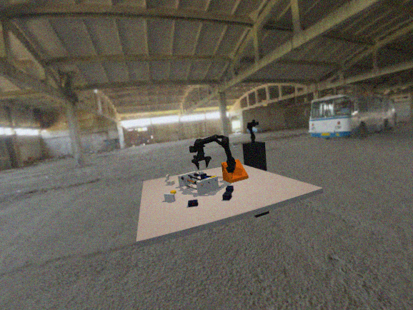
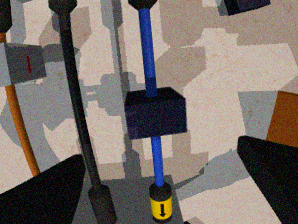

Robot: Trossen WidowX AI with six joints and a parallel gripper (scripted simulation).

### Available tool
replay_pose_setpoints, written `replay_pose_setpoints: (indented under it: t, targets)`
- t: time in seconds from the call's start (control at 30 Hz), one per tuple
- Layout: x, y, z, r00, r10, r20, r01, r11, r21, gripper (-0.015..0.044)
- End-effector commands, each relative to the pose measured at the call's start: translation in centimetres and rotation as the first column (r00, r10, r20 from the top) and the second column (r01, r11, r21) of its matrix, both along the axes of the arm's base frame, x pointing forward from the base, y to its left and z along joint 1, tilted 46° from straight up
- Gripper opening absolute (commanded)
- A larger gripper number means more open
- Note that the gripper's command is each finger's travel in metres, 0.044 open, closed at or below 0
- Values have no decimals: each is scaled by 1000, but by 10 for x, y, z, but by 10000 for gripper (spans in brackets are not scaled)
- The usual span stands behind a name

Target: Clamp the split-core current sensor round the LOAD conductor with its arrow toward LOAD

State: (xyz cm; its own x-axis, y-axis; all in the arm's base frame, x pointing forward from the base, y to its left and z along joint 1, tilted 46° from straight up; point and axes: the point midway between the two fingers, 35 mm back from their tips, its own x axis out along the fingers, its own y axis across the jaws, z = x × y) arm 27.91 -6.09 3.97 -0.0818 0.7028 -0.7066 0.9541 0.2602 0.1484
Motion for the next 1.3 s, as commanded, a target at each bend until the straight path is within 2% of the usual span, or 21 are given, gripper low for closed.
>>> replay_pose_setpoints:
  t: [0.0, 0.27, 0.53, 0.8, 1.17, 1.23, 1.27]
  targets:
    - [-2, 2, 5, 1000, 6, 16, -6, 1000, -13, 440]
    - [-32, 23, 49, 974, 86, 211, -48, 983, -180, 440]
    - [-68, 44, 72, 902, 183, 390, -41, 938, -344, 440]
    - [-102, 59, 73, 790, 286, 543, 16, 875, -485, 440]
    - [-126, 68, 50, 583, 423, 694, 164, 775, -610, 440]
    - [-126, 68, 48, 569, 431, 700, 175, 769, -615, 440]
    - [-126, 68, 53, 611, 403, 682, 146, 789, -597, 440]
